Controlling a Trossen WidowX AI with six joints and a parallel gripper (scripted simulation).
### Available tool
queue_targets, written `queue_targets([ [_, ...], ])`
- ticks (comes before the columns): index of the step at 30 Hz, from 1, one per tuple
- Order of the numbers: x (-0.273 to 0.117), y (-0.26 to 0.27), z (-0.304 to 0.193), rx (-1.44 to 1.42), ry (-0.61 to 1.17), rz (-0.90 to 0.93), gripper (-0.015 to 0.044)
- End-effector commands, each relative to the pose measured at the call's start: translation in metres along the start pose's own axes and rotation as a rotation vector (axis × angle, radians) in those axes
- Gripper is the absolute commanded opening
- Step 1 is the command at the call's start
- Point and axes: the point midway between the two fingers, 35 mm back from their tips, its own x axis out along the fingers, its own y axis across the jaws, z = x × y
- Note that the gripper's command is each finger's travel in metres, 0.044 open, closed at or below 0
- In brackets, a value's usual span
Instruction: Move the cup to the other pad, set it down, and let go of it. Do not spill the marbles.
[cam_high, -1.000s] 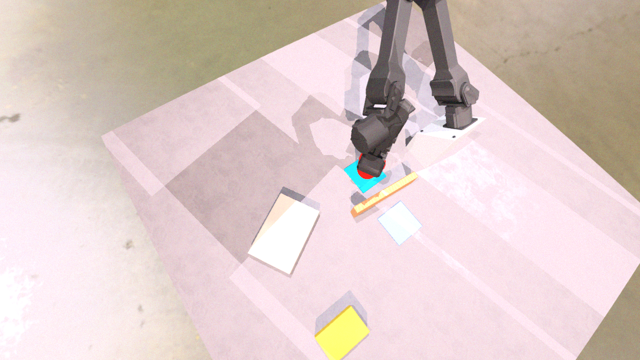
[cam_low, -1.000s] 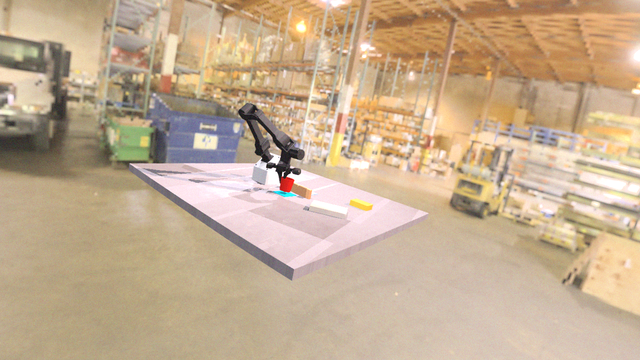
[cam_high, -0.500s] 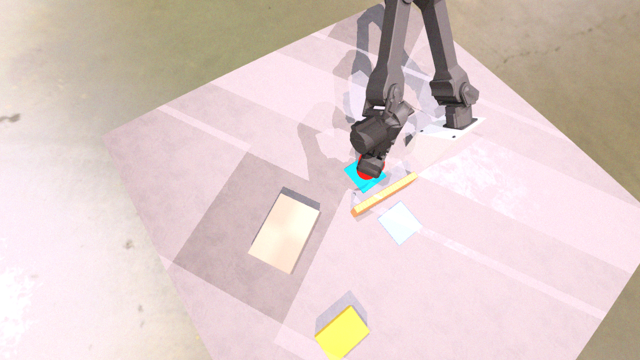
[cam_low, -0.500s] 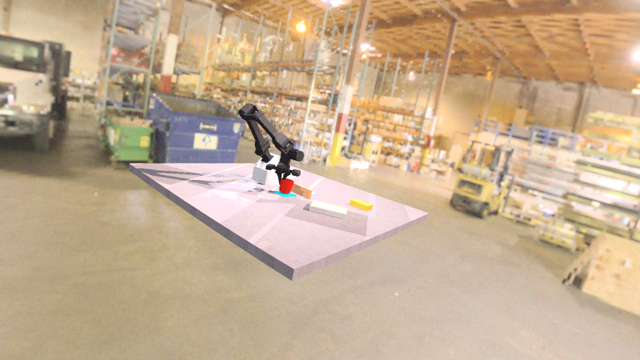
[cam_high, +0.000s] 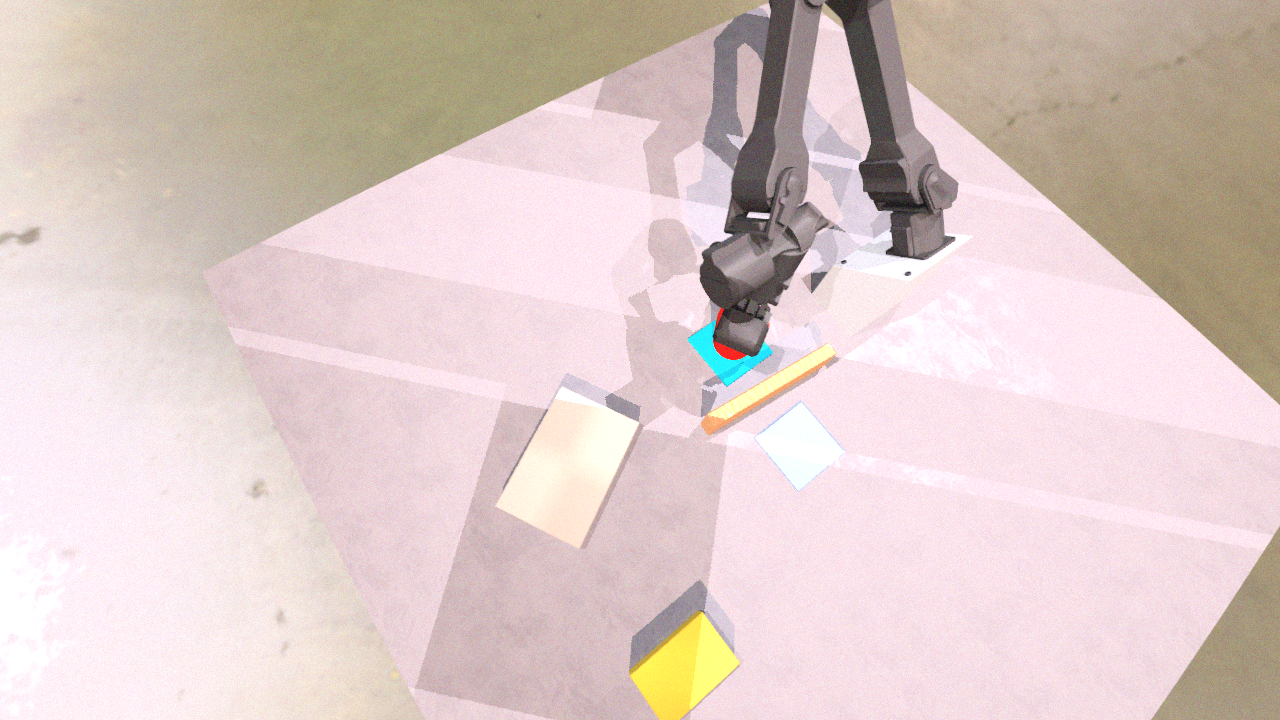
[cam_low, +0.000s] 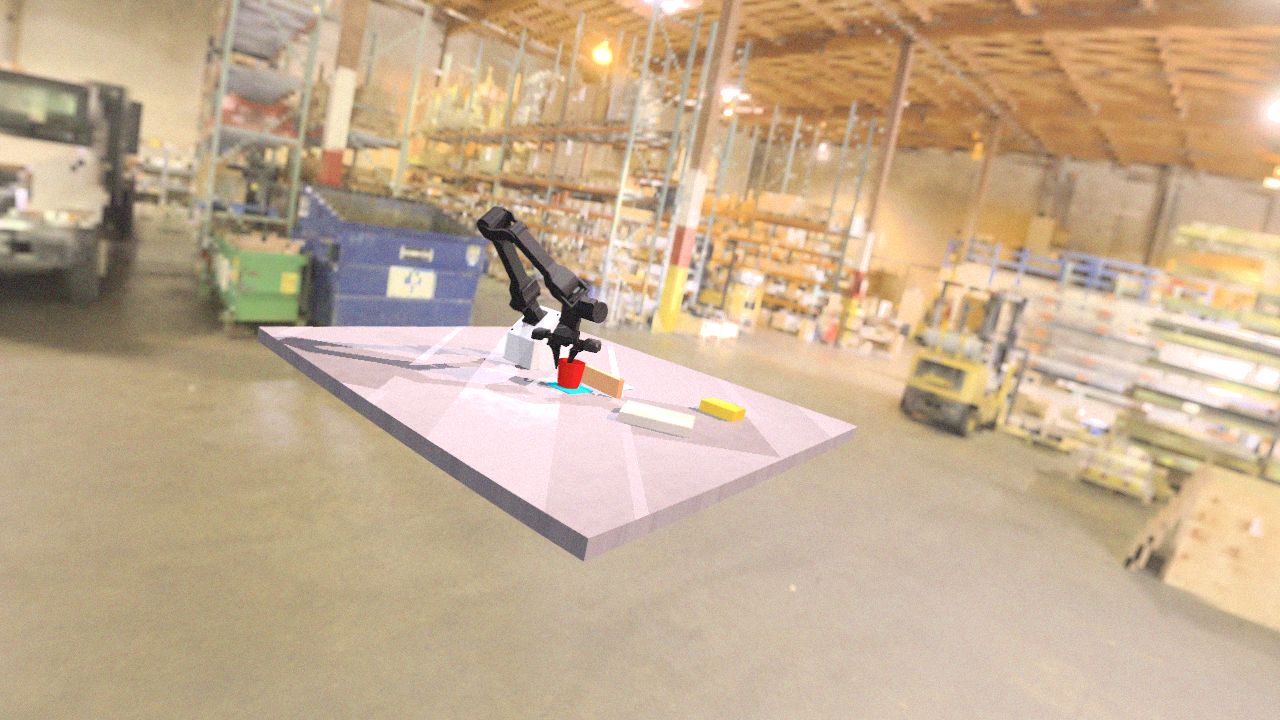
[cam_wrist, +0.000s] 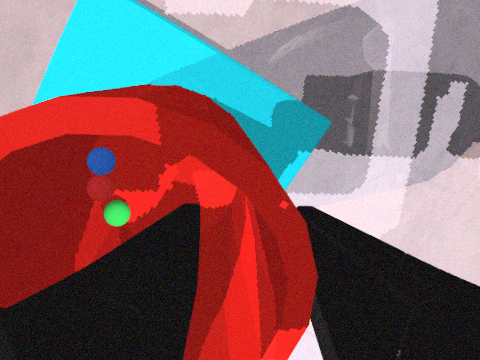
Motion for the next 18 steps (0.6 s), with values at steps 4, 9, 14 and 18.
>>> queue_targets([
  [4,-0.004,0.001,0.000,0.003,0.001,0.001,0.0128],
  [9,-0.010,0.001,0.000,0.001,0.001,0.001,0.0128],
  [14,-0.016,0.002,0.000,0.000,0.002,0.002,0.0128],
  [18,-0.021,0.002,-0.001,0.000,0.002,0.002,0.0128],
])
